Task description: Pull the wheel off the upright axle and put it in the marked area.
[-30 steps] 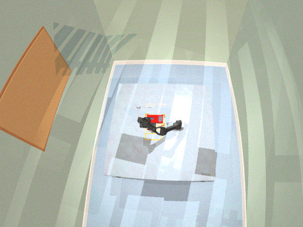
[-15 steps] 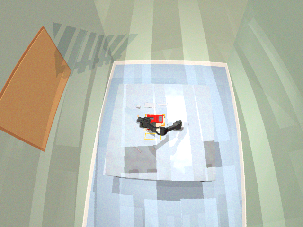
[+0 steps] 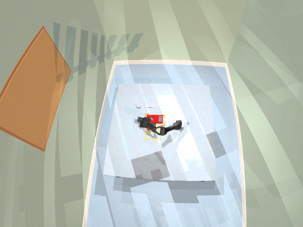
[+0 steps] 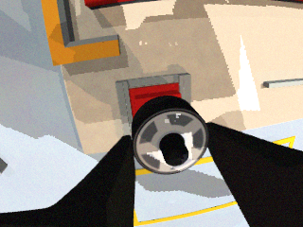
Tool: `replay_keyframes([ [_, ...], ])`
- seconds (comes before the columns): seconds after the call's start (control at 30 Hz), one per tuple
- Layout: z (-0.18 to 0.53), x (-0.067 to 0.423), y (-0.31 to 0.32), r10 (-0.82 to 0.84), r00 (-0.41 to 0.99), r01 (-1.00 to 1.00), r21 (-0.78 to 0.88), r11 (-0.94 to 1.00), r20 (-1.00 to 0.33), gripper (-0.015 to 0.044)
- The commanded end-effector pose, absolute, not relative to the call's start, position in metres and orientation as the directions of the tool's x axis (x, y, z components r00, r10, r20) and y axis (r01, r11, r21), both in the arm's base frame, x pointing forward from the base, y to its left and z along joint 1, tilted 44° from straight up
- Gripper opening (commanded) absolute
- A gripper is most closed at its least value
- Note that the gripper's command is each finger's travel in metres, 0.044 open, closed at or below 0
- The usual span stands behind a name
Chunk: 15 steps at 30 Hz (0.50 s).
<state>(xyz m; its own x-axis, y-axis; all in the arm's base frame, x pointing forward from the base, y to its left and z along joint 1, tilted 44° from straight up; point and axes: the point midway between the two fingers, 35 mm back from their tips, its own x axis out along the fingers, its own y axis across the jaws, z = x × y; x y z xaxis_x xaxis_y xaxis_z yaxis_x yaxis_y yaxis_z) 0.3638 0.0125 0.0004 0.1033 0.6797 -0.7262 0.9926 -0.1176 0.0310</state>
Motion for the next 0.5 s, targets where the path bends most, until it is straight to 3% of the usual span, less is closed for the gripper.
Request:
replay_keyframes([
  [0.0, 0.0025, 0.3631, 0.0095, 0.679, 0.106, 0.992, 0.031, -0.121, -0.727, 0.0],
  [0.47, 0.0058, 0.3628, 0.0063, 0.679, 0.107, 0.992, 0.032, -0.122, -0.727, 0.0],
])
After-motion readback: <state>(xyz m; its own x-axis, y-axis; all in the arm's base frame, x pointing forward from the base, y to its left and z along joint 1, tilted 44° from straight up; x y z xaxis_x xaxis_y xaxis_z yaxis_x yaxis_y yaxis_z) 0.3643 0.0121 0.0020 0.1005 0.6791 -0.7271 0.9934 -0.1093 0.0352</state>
